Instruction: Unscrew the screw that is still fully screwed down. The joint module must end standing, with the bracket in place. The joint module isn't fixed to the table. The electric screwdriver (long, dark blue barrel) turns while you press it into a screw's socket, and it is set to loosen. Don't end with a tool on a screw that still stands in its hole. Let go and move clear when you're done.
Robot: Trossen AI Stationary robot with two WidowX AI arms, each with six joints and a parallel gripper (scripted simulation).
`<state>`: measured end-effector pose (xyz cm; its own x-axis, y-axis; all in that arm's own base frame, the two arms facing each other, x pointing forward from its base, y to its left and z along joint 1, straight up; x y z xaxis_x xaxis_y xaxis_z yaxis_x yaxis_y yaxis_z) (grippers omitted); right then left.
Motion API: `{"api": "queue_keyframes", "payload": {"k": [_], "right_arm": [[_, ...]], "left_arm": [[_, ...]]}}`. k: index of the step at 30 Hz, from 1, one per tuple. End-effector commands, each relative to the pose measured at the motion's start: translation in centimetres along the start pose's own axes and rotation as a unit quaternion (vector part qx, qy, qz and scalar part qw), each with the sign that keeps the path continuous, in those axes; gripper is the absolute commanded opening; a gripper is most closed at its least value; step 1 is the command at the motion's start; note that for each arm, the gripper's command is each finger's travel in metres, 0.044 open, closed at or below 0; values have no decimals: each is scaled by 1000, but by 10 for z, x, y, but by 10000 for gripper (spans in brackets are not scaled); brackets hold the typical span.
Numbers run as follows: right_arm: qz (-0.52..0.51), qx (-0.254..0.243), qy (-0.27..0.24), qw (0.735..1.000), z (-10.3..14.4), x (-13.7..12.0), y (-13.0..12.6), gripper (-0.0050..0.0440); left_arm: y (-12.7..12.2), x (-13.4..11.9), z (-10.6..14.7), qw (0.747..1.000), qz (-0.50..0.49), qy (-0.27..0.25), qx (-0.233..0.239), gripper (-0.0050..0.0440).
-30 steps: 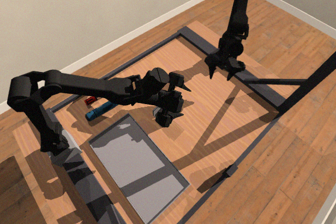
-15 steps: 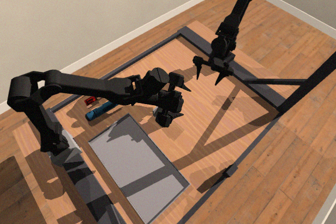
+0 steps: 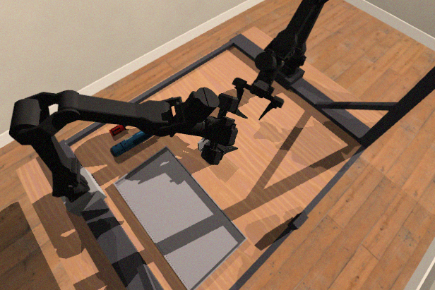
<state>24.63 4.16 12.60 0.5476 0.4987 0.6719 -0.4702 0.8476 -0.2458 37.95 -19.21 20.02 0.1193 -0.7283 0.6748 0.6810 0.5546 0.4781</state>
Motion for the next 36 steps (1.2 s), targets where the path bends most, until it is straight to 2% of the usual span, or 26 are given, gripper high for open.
{"api": "queue_keyframes", "payload": {"k": [1, 8, 15, 34, 36], "right_arm": [[-22, -32, -53, 998, -10, 21, -14, 440], [-78, -69, -94, 990, -31, 34, -32, 440], [-96, -100, -160, 977, -36, 52, -44, 440], [-93, -97, -156, 978, -35, 49, -42, 440], [-95, -97, -152, 979, -38, 47, -41, 392]], "left_arm": [[5, 8, 7, 1000, -1, -12, 9, 440], [5, 8, 7, 1000, -1, -12, 9, 440], [5, 8, 7, 1000, -1, -12, 9, 440], [5, 8, 7, 1000, -1, -12, 9, 440], [6, 6, 7, 1000, 7, -9, 9, 392]]}}
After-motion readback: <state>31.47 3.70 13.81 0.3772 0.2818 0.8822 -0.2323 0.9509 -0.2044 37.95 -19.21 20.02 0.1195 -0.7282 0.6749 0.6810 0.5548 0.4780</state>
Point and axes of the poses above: on each arm, the point midway between the two fingers, 35 mm back from their tips, its own z axis back along the fingers, its own y axis across the jaws, x = y × z, the point moved 8 cm from there along z, back along the fingers, and after that the axes turned 13 degrees about z, right-handed, at the moved point
